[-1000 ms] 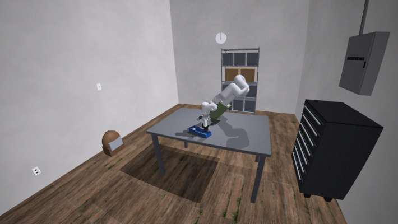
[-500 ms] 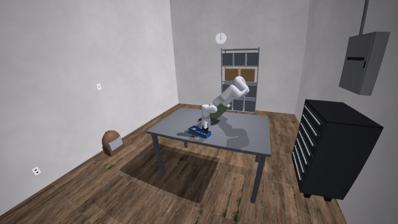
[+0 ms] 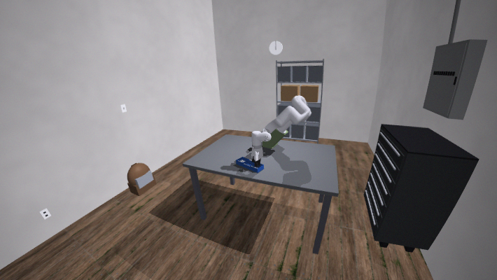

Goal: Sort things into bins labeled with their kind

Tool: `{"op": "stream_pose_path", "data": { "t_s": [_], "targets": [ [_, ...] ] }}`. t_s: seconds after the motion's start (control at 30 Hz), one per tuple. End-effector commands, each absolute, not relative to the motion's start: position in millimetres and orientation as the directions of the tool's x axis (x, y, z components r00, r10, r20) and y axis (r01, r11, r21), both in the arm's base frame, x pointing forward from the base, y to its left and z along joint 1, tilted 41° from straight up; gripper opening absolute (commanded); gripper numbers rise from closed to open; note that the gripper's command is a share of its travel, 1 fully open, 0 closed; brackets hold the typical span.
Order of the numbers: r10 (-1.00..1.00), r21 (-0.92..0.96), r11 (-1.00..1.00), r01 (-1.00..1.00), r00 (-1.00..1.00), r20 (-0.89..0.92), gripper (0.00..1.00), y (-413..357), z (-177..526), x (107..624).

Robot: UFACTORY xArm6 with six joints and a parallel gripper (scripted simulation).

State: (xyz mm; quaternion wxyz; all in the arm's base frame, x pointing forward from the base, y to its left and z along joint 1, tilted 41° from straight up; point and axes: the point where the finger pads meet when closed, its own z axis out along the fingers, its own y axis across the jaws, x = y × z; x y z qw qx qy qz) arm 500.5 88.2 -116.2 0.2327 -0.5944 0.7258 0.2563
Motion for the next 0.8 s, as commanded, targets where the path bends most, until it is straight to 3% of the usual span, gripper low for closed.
{"op": "stream_pose_path", "data": {
  "t_s": [0.0, 0.77],
  "targets": [
    [-0.744, 0.093, 0.164, -0.982, -0.184, -0.643, 0.28, 87.3, -115.2, 501.9],
    [-0.744, 0.092, 0.164, -0.982, -0.184, -0.643, 0.28, 78.7, -105.0, 501.4]
  ]
}}
